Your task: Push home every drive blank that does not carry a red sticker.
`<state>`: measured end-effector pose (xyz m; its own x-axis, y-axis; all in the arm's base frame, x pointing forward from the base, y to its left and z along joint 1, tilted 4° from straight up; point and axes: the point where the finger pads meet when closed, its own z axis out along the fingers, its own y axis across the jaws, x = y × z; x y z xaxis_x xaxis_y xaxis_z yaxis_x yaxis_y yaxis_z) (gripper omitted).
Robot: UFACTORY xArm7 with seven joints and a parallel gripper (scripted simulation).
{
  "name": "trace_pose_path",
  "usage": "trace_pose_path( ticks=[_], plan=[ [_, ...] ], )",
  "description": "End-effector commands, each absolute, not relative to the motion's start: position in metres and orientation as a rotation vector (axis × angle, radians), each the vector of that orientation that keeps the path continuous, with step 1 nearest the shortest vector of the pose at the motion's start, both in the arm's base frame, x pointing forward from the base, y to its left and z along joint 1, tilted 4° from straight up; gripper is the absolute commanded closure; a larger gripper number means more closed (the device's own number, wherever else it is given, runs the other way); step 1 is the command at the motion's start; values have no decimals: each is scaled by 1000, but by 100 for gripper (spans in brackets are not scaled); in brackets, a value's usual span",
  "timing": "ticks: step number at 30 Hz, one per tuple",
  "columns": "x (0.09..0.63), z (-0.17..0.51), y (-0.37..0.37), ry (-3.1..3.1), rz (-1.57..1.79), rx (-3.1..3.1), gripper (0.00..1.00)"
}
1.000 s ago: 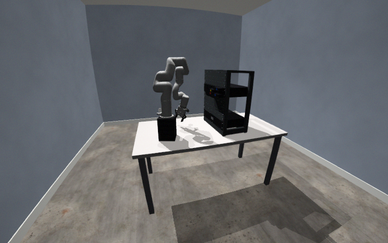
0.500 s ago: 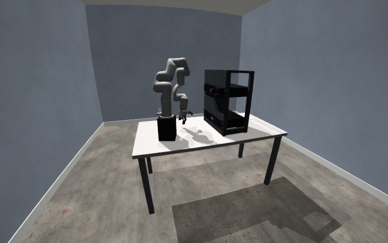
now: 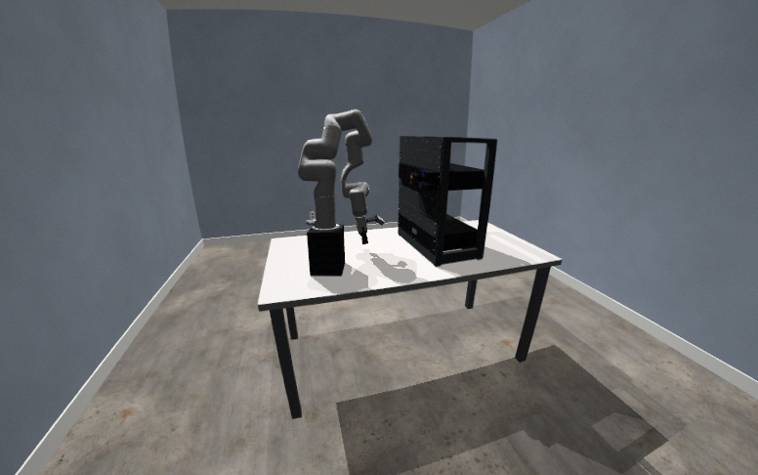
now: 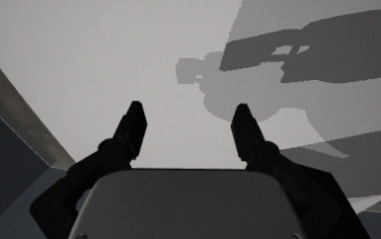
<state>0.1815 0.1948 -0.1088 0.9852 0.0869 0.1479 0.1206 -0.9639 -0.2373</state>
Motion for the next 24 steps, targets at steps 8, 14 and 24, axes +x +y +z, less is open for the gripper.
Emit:
trace_pose_path(
  ticks=[8,14,24],
  plan=[
    [232,-80,163,276,-534,-2789,0],
    [250,-64,154,407,-637,-2716,0],
    [290,-17,139,681,-858,-2457,0]
  ],
)
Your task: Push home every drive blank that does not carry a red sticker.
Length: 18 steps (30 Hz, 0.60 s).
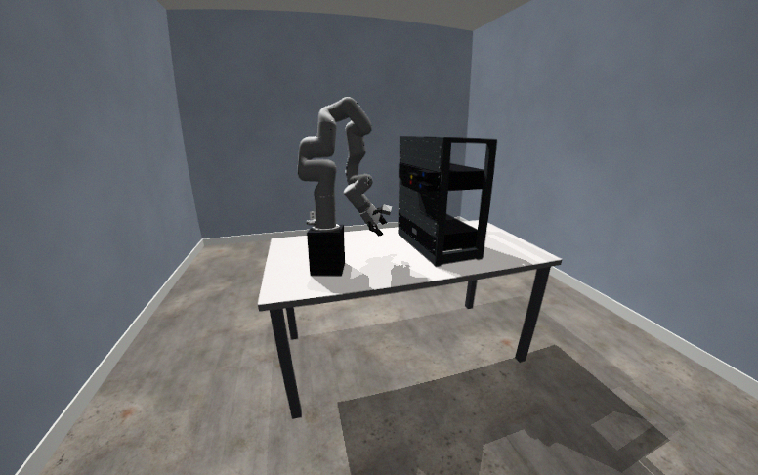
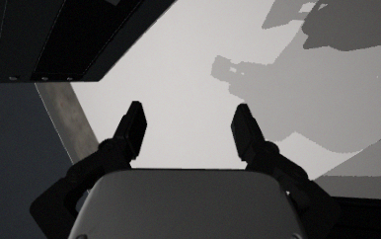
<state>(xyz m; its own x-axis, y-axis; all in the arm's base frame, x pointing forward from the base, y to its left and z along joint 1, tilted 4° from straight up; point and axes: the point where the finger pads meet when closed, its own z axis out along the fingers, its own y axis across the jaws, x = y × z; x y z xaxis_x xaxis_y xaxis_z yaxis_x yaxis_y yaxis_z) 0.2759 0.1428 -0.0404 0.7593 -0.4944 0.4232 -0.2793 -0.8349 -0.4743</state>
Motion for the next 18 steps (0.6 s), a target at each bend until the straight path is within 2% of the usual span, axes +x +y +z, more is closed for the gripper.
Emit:
trace_pose_path(
  ticks=[1,18],
  plan=[
    [294,-12,138,703,-875,-2428,0],
    [332,68,126,929,-1034,-1975,0]
  ],
)
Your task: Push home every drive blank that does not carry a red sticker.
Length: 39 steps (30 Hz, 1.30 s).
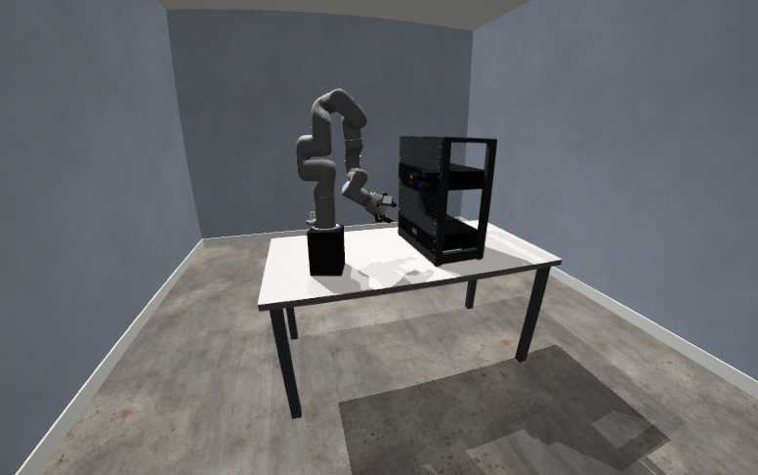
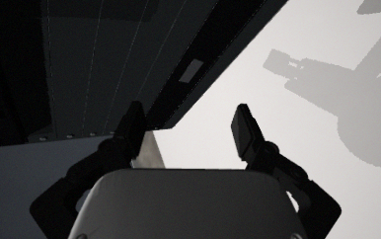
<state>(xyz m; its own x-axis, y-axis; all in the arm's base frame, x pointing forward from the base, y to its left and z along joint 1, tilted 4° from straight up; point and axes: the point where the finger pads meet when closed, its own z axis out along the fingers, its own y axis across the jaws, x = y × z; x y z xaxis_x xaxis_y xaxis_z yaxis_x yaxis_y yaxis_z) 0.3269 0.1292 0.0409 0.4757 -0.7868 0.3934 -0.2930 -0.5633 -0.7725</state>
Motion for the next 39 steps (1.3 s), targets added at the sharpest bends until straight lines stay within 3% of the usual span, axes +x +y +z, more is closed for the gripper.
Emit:
trace_pose_path(
  ticks=[1,39],
  plan=[
    [334,73,126,939,-1038,-1947,0],
    [352,180,115,1053,-1014,-1338,0]
  ],
)
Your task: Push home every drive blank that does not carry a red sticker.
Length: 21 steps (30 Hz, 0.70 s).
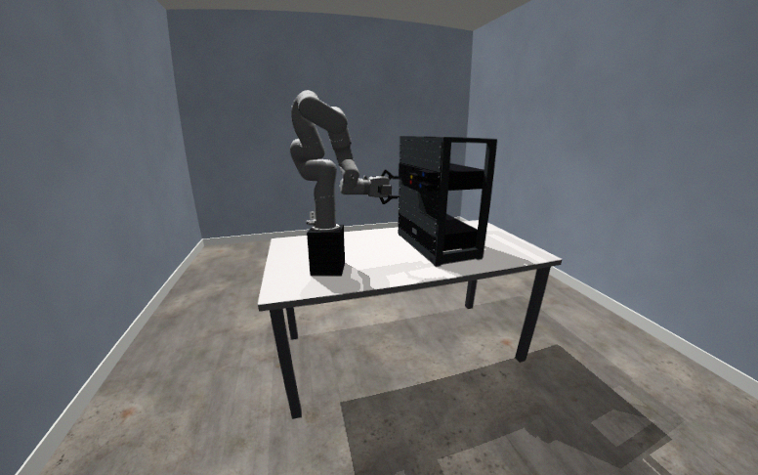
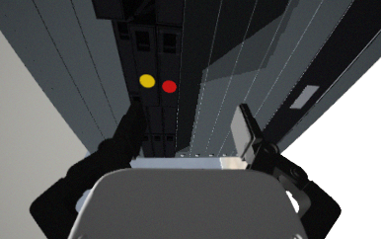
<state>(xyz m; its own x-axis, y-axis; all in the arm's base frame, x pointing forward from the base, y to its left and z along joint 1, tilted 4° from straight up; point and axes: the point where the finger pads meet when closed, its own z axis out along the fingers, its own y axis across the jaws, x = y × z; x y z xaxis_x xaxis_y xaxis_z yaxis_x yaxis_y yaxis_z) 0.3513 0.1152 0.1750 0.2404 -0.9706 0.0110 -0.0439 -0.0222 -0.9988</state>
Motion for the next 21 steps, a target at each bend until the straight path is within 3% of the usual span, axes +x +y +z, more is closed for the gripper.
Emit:
trace_pose_path(
  ticks=[1,21],
  plan=[
    [352,181,114,1054,-1012,-1329,0],
    [352,195,112,1059,-994,-1254,0]
  ],
)
